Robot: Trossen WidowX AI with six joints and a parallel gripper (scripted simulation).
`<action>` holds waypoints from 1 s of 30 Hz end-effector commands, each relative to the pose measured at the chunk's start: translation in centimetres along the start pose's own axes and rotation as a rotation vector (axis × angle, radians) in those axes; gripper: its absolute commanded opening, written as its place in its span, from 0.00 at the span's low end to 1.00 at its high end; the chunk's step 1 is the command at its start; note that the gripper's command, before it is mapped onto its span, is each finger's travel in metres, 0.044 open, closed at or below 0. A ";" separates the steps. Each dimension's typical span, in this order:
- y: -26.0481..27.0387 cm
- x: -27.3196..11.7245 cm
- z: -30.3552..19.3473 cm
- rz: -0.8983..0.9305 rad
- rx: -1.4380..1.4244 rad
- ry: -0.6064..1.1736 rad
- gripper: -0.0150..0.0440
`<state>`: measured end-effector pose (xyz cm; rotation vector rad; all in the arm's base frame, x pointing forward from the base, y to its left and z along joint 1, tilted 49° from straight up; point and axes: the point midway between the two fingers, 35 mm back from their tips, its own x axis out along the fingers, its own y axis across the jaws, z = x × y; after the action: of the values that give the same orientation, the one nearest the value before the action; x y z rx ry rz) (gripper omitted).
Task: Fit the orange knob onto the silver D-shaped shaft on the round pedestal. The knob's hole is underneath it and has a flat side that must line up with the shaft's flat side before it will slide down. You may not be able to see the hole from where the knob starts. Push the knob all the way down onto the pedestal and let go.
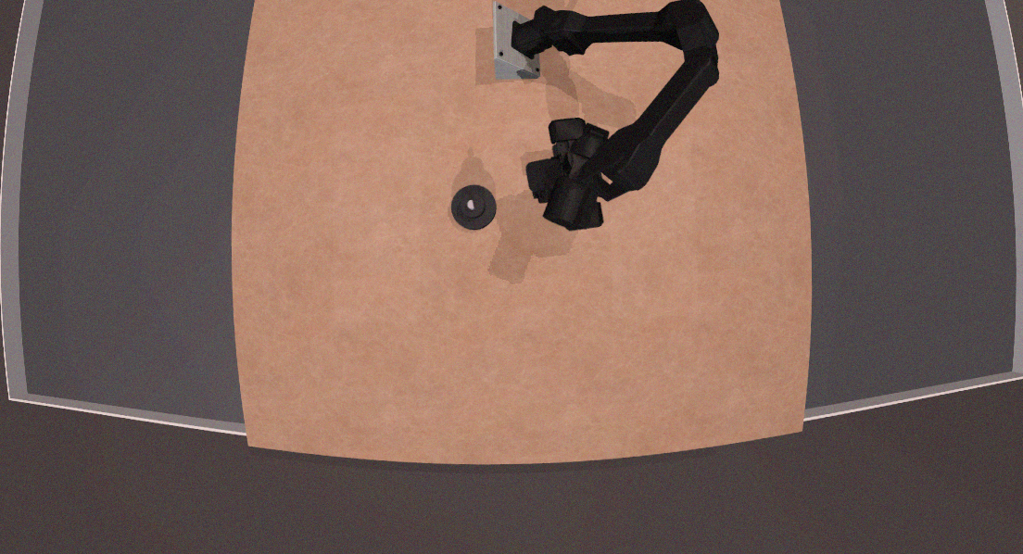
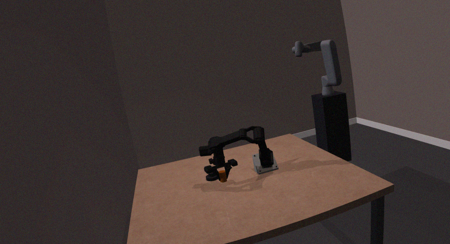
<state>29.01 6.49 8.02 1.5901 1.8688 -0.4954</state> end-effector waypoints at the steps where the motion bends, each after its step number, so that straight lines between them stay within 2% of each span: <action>1: 0.2 -2.8 -0.1 0.021 -0.008 -0.017 0.25; 12: -0.8 -9.7 -1.0 0.049 -0.006 -0.034 0.25; 20: -1.0 -10.1 -1.1 0.073 -0.003 -0.032 0.25; 30: -1.7 -11.7 -1.2 0.277 0.002 -0.029 0.25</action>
<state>28.11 -1.17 16.03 1.7403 1.6640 -0.4235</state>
